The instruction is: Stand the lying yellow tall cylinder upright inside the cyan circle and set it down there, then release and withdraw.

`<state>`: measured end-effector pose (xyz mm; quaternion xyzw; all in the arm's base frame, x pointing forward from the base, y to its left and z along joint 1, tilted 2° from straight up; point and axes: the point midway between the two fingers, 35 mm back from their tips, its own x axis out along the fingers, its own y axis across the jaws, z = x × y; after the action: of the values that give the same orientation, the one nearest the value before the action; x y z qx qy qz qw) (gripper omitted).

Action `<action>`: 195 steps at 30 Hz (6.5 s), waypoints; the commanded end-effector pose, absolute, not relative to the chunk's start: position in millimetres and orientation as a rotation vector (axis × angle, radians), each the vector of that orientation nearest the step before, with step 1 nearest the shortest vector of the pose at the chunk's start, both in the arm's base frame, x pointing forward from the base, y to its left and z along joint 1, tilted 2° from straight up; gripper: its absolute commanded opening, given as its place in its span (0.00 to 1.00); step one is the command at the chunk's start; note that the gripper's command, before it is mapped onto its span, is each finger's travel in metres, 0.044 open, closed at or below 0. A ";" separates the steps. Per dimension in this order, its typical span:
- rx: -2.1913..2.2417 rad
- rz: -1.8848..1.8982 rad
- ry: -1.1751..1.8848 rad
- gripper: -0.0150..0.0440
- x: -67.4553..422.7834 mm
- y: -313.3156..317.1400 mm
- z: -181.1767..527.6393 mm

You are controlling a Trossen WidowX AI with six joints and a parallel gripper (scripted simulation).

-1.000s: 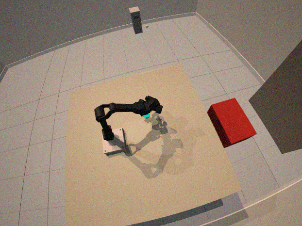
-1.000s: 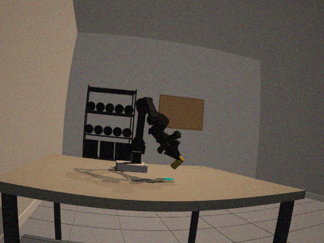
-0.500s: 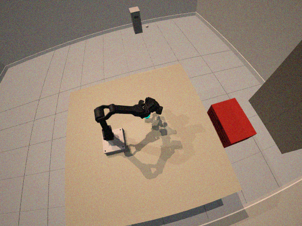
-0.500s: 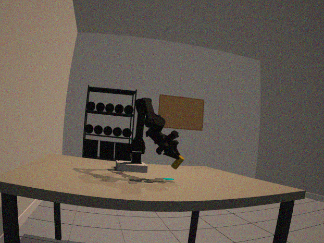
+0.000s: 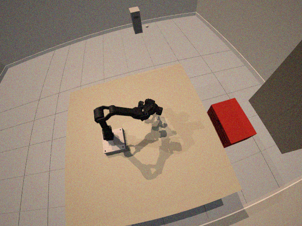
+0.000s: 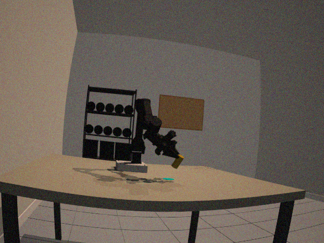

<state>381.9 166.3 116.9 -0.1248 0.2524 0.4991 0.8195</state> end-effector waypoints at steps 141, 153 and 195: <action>-0.099 1.272 0.044 0.43 314.3 124.4 55.6; -0.100 1.266 0.045 0.43 312.4 122.3 30.1; -0.100 1.270 0.043 0.93 314.9 124.1 91.0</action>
<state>315.6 123.2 73.2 -0.0456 0.0236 0.5908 0.8052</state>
